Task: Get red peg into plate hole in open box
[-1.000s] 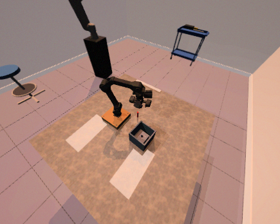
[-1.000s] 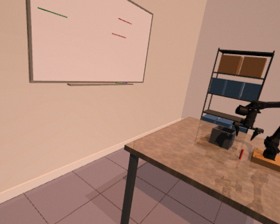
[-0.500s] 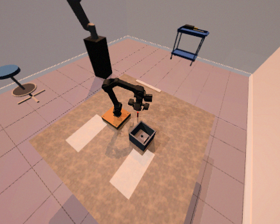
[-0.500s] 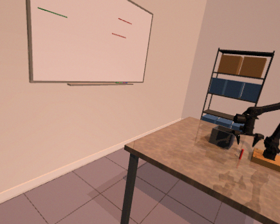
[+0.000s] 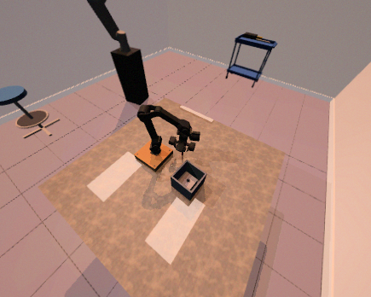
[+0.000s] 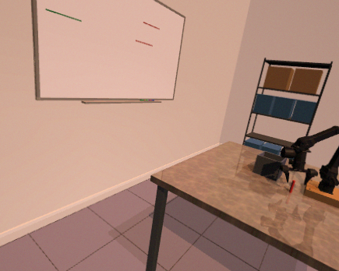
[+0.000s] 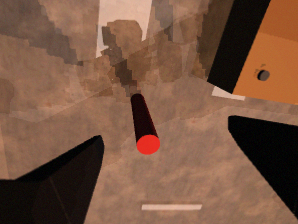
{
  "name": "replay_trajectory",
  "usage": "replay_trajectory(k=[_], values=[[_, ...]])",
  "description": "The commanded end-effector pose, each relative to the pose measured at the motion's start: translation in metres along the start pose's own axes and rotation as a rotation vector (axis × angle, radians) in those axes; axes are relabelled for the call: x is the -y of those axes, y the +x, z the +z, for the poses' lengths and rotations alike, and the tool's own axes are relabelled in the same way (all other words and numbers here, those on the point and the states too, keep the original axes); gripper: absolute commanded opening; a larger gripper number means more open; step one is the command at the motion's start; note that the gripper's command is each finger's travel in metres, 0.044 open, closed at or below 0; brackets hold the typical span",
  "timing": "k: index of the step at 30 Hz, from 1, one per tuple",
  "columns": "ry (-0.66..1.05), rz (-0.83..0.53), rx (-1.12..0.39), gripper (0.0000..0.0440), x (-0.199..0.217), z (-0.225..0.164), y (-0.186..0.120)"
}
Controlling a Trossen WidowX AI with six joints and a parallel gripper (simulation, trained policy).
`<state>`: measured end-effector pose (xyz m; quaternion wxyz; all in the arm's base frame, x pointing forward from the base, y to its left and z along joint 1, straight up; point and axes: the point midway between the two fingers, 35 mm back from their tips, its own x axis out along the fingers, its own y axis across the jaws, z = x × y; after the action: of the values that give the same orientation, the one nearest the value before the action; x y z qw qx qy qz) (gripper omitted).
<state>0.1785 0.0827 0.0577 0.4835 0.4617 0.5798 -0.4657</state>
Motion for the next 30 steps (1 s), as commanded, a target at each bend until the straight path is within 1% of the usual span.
replay_trajectory(k=[1, 3, 5, 12, 19, 23, 30], values=[[0.009, -0.006, 0.011, 0.0420, 0.000, 0.003, 0.010], [0.009, -0.003, 0.013, 0.0398, -0.001, 0.004, 0.014], [0.005, 0.001, 0.012, 0.0361, -0.002, 0.004, 0.019], [-0.024, 0.004, 0.004, 0.0189, -0.009, 0.002, 0.031], [-0.065, 0.016, -0.005, 0.0019, -0.016, 0.000, 0.035], [-0.057, 0.058, -0.026, 0.0017, -0.022, 0.000, 0.026], [-0.048, 0.131, -0.058, 0.0000, -0.028, -0.002, 0.005]])
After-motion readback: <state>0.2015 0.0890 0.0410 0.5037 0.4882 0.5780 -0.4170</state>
